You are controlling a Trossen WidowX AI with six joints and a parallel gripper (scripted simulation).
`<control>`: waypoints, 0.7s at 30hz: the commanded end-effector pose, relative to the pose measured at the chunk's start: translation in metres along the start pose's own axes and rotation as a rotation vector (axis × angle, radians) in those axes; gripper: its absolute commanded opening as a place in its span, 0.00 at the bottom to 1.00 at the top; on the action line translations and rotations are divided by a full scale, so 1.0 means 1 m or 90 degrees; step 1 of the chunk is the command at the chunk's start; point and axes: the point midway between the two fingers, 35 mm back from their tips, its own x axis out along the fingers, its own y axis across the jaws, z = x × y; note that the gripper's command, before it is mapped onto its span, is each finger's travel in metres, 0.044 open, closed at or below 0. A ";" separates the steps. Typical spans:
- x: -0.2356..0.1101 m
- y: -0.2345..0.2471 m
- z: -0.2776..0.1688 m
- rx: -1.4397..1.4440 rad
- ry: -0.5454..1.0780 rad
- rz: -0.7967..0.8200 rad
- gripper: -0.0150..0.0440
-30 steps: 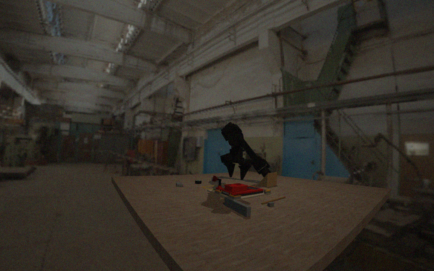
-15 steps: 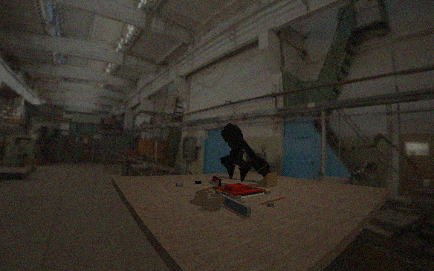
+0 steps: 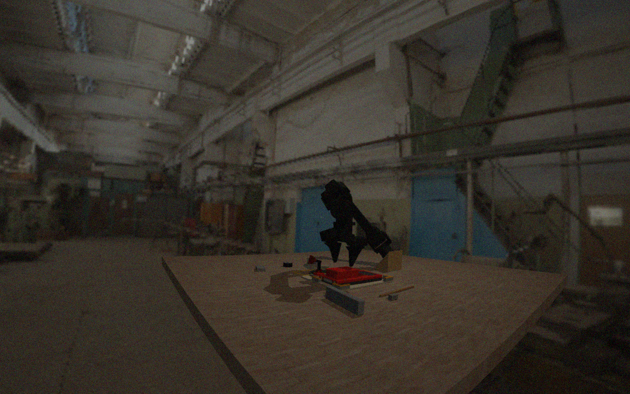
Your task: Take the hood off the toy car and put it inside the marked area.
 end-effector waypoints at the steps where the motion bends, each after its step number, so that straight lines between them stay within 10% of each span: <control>1: 0.002 -0.001 0.000 -0.004 -0.001 -0.002 1.00; 21: 0.012 -0.001 -0.001 -0.003 -0.002 -0.002 1.00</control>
